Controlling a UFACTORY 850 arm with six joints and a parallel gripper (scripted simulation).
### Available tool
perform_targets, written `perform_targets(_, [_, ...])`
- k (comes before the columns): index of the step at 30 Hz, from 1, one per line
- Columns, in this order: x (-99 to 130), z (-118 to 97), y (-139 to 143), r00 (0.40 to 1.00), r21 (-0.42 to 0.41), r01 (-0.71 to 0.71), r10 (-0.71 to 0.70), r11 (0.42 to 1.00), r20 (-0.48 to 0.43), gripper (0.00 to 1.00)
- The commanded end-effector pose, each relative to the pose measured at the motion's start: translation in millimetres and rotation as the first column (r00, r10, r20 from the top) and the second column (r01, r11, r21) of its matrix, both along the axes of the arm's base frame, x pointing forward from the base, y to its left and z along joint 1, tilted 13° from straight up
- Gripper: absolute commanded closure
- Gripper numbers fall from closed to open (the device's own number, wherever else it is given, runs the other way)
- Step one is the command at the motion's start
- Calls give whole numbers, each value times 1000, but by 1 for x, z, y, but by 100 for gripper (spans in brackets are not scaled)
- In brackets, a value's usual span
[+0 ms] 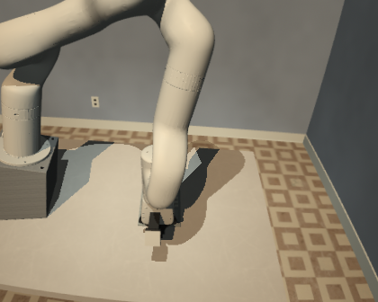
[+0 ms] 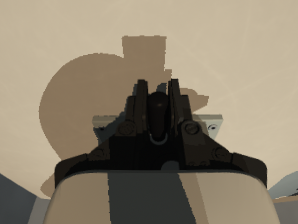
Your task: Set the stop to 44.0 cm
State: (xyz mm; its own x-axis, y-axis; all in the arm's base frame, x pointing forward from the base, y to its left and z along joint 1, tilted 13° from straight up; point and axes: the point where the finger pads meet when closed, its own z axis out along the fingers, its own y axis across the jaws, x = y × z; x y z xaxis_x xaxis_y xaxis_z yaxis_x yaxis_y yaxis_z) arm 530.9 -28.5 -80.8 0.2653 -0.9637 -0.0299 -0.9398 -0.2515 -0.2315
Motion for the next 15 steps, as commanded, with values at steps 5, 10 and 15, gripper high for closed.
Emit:
perform_targets(5, [8,7,2,1000,1,0,0,1000,-1,94])
perform_targets(10, [12,13,3,1000,1,0,0,1000,-1,94])
perform_targets(15, [14,16,3,1000,1,0,0,1000,-1,94])
